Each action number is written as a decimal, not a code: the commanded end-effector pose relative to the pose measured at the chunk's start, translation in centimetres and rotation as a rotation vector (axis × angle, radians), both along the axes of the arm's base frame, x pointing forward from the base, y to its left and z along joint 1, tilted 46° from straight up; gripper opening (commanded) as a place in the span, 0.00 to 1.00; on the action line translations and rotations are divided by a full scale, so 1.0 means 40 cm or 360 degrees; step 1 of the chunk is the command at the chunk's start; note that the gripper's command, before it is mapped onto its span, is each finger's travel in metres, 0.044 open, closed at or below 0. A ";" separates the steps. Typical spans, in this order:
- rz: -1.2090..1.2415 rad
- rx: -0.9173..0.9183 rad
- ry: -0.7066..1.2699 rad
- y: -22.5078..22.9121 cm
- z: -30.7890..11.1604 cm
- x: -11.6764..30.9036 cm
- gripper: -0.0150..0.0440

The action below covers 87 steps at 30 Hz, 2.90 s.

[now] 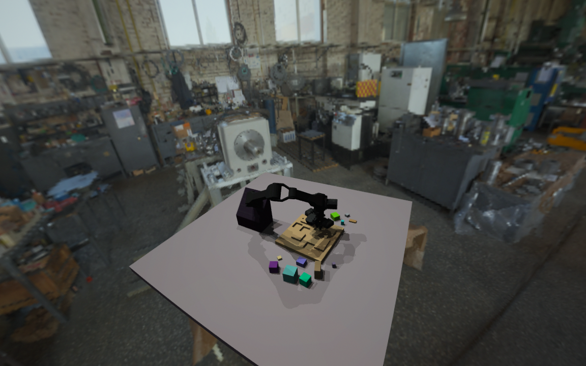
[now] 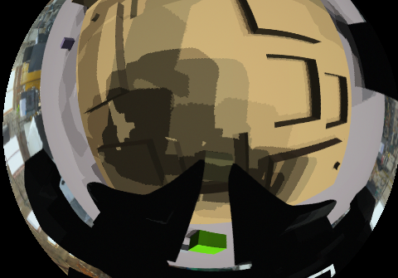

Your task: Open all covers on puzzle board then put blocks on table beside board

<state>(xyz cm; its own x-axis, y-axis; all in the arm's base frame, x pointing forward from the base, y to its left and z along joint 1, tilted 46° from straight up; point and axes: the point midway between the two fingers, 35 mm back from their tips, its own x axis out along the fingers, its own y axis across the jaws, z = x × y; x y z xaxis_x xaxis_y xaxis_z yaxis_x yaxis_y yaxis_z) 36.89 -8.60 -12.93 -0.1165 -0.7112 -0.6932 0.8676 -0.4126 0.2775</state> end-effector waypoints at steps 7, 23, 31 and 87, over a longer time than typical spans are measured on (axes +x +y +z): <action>0.0002 0.0003 -0.0013 0.027 0.025 0.009 0.39; 0.0007 0.0001 -0.0011 0.066 0.059 0.013 0.39; 0.0009 0.0000 -0.0009 0.081 0.074 0.014 0.39; 0.0014 0.0057 -0.0011 -0.026 0.401 -0.061 0.39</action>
